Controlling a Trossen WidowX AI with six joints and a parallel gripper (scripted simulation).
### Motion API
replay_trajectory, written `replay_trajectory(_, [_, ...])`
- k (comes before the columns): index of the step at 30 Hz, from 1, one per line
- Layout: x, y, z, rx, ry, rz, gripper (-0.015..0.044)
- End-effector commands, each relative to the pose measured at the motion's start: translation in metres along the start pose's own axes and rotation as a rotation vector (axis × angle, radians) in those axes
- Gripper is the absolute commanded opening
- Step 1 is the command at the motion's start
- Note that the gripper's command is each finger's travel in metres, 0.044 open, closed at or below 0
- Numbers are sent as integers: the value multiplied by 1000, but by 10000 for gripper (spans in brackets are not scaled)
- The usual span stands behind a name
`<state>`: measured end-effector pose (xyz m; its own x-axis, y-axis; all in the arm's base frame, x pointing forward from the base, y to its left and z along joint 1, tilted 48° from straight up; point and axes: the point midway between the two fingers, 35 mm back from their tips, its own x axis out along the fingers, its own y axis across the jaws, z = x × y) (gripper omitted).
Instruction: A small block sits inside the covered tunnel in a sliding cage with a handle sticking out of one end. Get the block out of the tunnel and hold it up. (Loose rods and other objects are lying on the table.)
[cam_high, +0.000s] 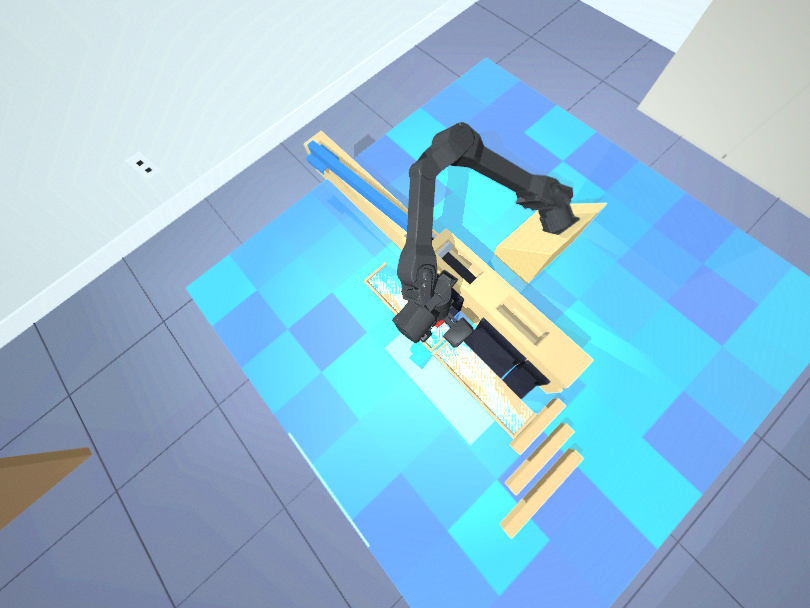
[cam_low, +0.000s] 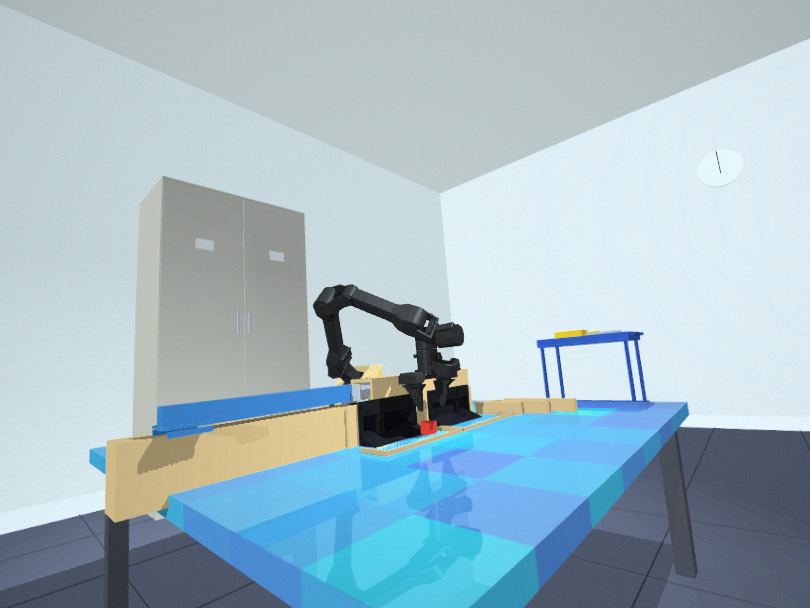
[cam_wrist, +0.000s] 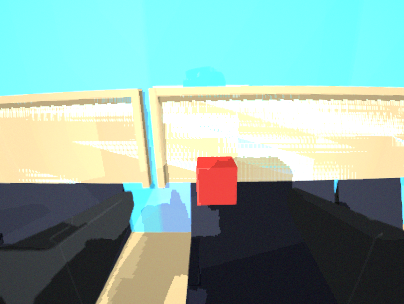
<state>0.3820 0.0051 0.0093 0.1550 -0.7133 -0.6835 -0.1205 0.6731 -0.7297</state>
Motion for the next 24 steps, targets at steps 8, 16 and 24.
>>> replay_trajectory(8, [20, -1, -4, -8, 6, -8, 440])
replay_trajectory(16, [33, -3, -6, -7, 6, -11, 440])
replay_trajectory(24, [45, -4, -9, -7, 7, -15, 440])
